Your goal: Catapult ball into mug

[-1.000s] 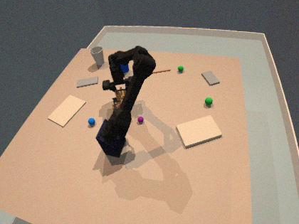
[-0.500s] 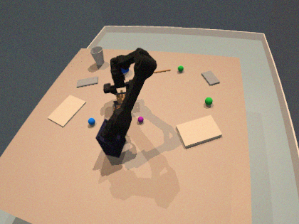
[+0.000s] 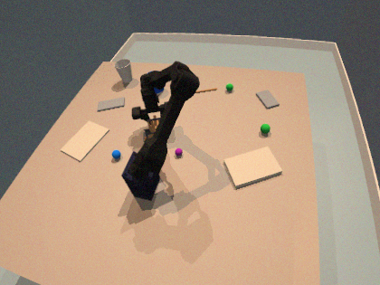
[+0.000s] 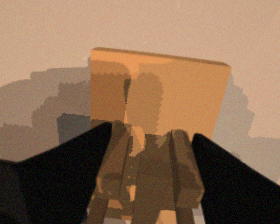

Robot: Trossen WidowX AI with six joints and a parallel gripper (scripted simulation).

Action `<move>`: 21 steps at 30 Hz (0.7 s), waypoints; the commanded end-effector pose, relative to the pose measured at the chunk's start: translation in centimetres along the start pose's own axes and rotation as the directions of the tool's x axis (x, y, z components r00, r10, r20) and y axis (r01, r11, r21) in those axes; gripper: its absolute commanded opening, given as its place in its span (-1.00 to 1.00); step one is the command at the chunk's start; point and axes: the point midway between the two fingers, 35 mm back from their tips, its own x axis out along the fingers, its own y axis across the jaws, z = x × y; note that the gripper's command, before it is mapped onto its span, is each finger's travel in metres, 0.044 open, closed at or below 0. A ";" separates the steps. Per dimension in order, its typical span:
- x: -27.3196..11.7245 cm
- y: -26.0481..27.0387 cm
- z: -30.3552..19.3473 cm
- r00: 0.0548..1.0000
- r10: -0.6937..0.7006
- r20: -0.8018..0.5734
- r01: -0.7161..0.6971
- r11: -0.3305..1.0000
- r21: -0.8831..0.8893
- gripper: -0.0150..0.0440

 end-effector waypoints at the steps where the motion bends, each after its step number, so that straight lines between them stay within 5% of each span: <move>1: -0.1 0.0 0.0 1.000 0.000 0.001 0.000 1.000 0.002 0.22; 10: -2.4 0.0 0.4 1.000 0.004 0.003 -0.004 1.000 0.001 1.00; 15: -9.8 0.1 0.0 1.000 0.005 0.001 -0.005 1.000 0.000 1.00; 21: -8.6 0.2 0.2 1.000 0.002 0.008 -0.002 1.000 -0.005 1.00</move>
